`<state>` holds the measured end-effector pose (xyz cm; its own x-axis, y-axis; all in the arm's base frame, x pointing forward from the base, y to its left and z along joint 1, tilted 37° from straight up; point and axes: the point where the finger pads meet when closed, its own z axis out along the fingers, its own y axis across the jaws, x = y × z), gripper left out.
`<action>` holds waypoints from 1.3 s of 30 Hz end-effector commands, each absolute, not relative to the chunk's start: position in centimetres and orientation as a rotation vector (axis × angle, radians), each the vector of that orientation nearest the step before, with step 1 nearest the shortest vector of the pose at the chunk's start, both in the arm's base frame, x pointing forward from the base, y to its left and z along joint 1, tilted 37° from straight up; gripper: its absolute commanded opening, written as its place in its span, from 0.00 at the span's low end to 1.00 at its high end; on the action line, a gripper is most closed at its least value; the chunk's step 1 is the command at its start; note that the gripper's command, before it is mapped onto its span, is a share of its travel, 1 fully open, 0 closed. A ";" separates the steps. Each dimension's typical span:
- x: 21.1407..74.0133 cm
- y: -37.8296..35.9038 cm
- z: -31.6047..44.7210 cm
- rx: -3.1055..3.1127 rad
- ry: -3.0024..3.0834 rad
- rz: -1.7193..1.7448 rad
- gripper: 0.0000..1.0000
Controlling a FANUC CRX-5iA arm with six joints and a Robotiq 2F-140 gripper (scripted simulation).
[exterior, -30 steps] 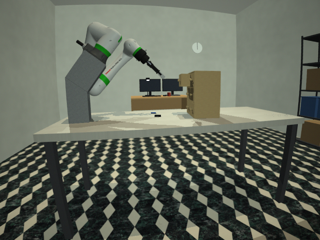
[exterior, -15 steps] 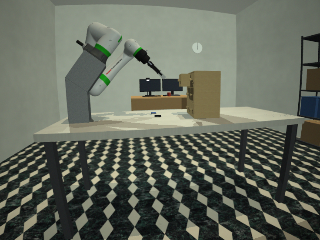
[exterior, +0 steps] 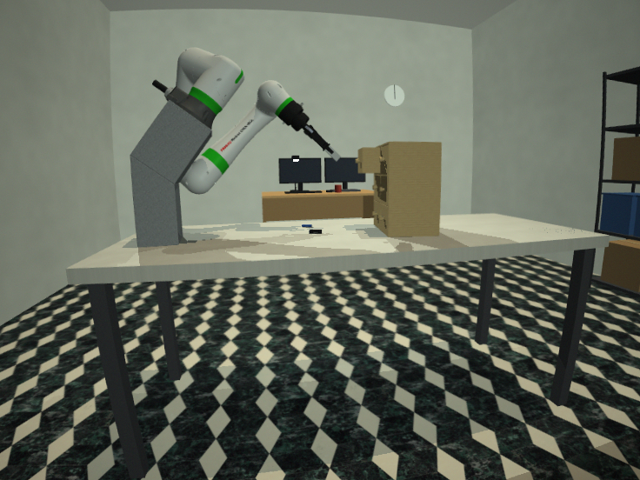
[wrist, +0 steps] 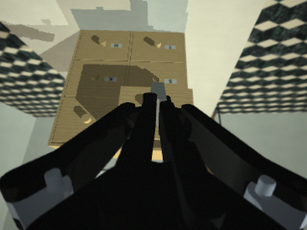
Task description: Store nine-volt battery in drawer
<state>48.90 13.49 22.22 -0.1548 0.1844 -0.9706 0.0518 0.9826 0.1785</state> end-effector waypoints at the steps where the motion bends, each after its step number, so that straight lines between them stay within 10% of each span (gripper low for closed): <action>1: 50.1 13.4 22.6 0.177 1.727 0.117 0.00; 39: 51.3 13.3 22.9 0.177 1.727 0.117 0.00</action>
